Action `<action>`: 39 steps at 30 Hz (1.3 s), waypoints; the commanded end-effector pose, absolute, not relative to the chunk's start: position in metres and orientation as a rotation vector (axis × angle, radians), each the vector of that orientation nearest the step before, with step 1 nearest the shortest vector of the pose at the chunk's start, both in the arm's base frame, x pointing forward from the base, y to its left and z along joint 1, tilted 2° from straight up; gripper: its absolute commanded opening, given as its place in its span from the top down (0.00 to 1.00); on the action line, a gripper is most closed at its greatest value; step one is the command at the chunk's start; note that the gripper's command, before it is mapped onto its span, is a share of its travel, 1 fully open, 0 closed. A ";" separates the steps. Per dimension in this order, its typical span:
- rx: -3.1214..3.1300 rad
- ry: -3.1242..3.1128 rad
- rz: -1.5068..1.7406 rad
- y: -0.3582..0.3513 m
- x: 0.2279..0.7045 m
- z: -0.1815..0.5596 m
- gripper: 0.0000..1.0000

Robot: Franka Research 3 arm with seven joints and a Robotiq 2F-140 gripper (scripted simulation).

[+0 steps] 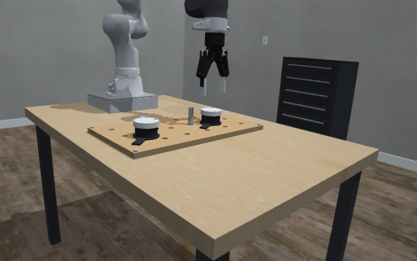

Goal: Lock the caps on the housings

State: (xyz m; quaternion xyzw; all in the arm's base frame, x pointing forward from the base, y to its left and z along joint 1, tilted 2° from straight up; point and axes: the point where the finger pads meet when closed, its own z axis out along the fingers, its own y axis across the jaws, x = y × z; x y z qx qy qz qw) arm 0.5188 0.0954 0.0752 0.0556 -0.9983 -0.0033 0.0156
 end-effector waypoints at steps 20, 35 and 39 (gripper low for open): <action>0.026 -3.105 0.014 0.094 0.518 0.070 0.22; 0.024 -3.105 0.014 0.094 0.517 0.055 0.22; 0.024 -3.105 0.014 0.094 0.517 0.052 0.22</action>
